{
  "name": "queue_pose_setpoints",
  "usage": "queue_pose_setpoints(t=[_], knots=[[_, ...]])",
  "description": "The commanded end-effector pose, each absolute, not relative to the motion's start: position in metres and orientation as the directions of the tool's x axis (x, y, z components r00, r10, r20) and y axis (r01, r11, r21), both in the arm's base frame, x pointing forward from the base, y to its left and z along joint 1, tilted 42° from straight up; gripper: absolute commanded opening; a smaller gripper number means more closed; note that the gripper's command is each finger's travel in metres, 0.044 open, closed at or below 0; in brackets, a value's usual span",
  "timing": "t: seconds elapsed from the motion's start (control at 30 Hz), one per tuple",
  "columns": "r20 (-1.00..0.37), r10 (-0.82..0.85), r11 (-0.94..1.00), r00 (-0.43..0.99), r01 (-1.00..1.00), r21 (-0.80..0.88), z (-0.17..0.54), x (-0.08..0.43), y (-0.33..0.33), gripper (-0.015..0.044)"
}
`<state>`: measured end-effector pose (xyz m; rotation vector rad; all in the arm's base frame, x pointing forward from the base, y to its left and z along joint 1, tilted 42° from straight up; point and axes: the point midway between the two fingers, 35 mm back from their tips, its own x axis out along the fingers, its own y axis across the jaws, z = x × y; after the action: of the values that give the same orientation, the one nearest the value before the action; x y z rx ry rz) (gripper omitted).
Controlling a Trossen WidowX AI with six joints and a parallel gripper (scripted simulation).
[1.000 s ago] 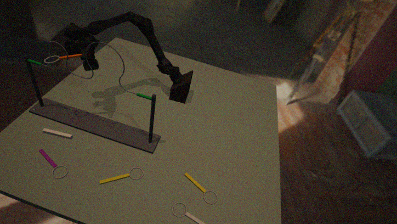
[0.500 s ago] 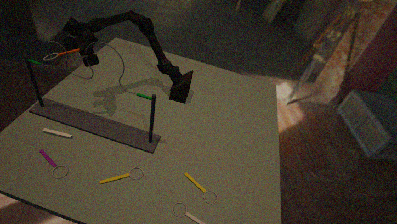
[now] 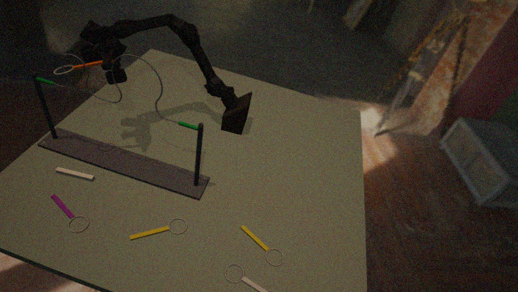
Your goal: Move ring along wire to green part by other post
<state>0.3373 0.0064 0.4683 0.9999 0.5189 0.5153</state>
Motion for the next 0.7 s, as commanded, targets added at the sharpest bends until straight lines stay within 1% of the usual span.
queue_pose_setpoints(t=[0.0, 0.33, 0.67], knots=[[-0.187, 0.61, 0.488, 0.77, -0.179, 0.854, 0.469, 0.337, 0.006, -0.015], [-0.263, 0.558, 0.639, 0.787, -0.205, 0.741, 0.459, 0.339, -0.002, -0.015], [-0.335, 0.484, 0.781, 0.809, -0.225, 0.583, 0.449, 0.343, -0.012, -0.015]])
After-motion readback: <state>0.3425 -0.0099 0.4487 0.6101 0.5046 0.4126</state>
